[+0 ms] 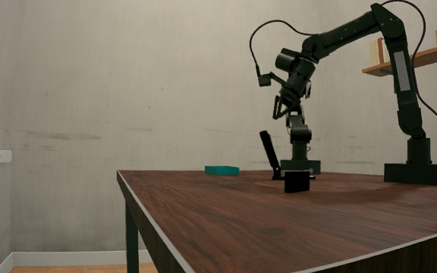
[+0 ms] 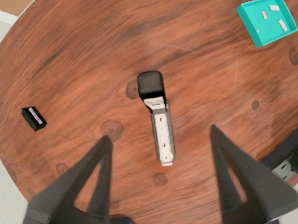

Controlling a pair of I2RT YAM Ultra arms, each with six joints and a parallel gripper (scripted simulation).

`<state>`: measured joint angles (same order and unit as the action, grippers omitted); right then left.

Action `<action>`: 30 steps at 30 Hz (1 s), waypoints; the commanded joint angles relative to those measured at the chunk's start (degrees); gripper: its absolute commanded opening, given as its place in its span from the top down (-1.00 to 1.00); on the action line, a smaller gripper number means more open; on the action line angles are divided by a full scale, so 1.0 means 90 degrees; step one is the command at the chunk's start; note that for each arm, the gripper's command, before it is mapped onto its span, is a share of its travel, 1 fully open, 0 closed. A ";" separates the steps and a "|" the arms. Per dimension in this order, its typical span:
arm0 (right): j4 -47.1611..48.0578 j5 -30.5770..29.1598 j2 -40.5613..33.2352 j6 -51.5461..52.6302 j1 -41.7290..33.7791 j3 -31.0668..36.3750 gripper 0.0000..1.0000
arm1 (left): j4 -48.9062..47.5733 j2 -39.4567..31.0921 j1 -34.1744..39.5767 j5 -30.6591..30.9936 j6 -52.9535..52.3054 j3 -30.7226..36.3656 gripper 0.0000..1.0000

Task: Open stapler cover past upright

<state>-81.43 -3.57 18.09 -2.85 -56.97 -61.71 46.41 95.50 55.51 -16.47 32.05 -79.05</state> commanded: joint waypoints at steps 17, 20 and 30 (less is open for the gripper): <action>0.0039 -0.0015 -0.0012 0.0053 -0.0019 -0.0243 -0.15 | -0.3218 -0.1976 -0.0122 0.1468 -0.1948 0.3591 -1.00; 0.0039 -0.0015 -0.0012 0.0053 -0.0019 -0.0243 -0.15 | -0.3438 -0.2101 -0.0173 0.1614 -0.2071 0.3841 -1.00; 0.0039 -0.0015 -0.0012 0.0053 -0.0019 -0.0243 -0.15 | -0.4001 -0.2495 -0.0341 0.2011 -0.2379 0.4834 -1.00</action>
<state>-81.43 -3.57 18.09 -2.85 -56.97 -61.71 12.43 74.67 53.28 0.14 11.81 -36.93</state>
